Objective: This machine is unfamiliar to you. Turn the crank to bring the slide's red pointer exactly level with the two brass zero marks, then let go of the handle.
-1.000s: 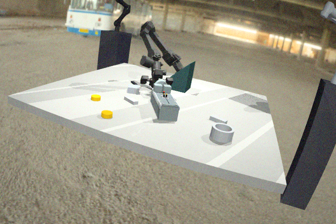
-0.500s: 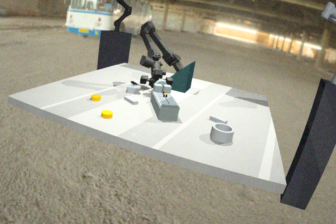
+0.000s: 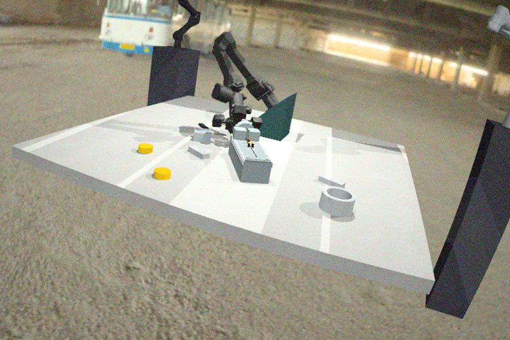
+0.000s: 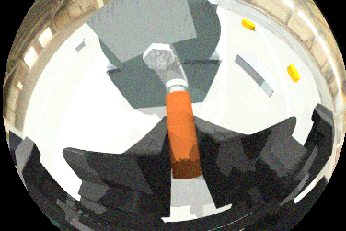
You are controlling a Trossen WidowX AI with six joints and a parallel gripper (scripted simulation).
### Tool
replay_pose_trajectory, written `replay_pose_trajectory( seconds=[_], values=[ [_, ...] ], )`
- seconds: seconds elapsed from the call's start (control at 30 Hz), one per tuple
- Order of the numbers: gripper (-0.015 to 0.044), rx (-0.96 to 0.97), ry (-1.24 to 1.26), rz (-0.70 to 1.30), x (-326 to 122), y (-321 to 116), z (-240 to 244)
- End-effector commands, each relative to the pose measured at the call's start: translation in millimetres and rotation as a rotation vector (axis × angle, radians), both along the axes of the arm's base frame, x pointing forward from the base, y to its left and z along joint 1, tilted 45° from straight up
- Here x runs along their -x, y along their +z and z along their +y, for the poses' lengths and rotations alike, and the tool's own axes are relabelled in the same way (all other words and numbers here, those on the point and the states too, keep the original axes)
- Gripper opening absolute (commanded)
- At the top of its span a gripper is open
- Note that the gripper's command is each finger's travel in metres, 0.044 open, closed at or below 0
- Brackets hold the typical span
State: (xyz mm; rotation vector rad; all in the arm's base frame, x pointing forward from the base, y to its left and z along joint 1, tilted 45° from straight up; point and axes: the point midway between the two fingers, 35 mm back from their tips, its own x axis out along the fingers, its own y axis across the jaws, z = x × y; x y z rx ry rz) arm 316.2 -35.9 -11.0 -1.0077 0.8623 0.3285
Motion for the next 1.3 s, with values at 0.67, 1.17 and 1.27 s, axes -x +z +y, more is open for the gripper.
replay_pose_trajectory(
  seconds=[0.67, 1.17, 1.27],
  values=[
    [0.0000, 0.010, -0.005, -0.025, -6, 12, -3],
    [0.0000, 0.010, -0.005, -0.025, -8, 18, -1],
    [0.0000, 0.010, -0.005, -0.025, -8, 20, -1]
  ],
)
